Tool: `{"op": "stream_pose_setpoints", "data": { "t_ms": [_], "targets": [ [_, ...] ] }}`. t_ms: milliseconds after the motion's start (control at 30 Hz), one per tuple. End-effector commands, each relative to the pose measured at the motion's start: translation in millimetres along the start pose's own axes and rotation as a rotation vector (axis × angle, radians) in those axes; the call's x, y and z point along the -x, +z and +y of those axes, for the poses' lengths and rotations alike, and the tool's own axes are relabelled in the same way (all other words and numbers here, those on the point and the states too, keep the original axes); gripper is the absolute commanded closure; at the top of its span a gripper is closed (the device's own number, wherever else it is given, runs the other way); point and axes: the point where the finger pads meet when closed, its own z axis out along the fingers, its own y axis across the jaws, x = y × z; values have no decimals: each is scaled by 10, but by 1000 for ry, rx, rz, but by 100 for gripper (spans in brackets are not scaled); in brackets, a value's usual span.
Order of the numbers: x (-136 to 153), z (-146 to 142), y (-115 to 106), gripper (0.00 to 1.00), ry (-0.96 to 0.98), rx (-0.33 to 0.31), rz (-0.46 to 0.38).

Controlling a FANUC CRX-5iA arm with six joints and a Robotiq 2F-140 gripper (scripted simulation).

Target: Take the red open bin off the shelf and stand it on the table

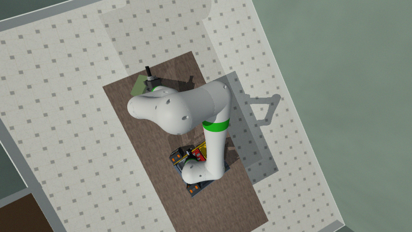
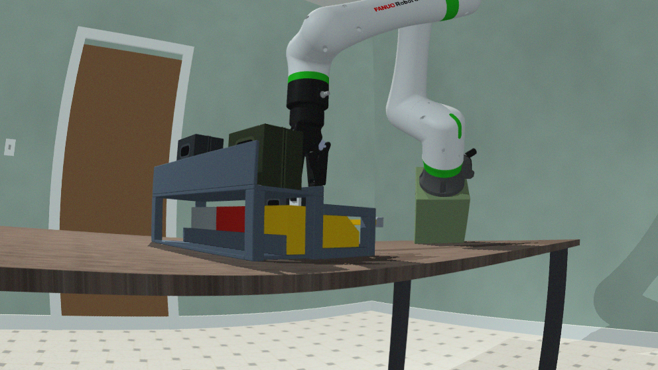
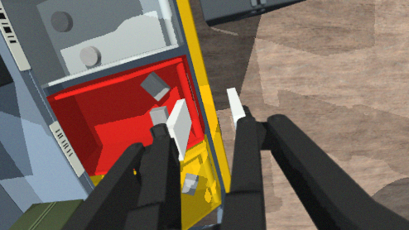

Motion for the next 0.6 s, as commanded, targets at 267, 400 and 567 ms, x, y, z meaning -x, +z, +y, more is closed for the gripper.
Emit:
{"op": "stream_pose_setpoints", "data": {
  "t_ms": [267, 400, 567],
  "targets": [
    [-1, -1, -42, 72, 0, 0, 0],
    [-1, -1, -42, 72, 0, 0, 0],
    [-1, -1, -68, 72, 0, 0, 0]
  ]
}}
